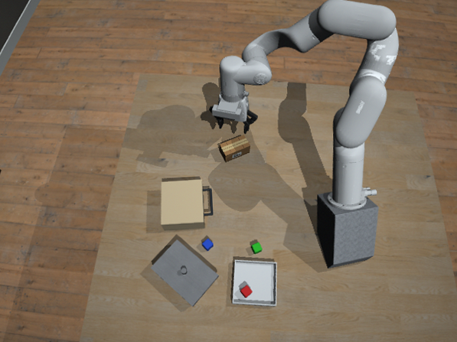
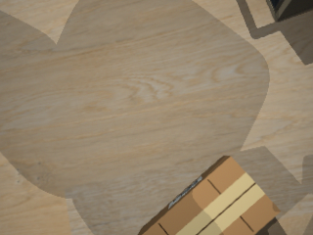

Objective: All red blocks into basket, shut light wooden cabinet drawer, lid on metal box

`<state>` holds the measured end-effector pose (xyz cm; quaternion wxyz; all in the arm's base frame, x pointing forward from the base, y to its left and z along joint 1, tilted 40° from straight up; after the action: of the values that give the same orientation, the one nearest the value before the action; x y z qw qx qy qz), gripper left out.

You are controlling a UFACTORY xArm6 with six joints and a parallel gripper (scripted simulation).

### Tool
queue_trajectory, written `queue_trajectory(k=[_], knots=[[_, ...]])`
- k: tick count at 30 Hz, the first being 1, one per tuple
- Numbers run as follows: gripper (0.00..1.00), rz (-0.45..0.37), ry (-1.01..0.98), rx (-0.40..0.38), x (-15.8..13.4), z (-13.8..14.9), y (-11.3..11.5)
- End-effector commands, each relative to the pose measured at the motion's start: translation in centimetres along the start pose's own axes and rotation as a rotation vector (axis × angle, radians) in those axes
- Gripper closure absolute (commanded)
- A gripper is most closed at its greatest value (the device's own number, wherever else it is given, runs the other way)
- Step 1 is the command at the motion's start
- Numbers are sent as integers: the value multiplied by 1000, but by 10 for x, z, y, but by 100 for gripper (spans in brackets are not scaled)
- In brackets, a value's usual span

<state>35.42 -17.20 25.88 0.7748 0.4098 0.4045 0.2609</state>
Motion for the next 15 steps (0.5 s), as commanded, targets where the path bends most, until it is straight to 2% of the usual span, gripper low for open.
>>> queue_trajectory(k=[1,11,15], knots=[[0,-15,-276,-48,-5,-4,1],[0,-36,-805,-124,-6,-7,0],[0,-43,-841,-134,-6,-8,0]])
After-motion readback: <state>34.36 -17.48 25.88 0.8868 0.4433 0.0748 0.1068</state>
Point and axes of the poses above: the point where the finger pads meet when closed, its own y axis back along the fingers, its own z axis across the jaws, x = y × z, the point moved 3 cm from there along y, back along the fingers, and after that the axes turned 14 degrees about -y, right-handed, at the moved point
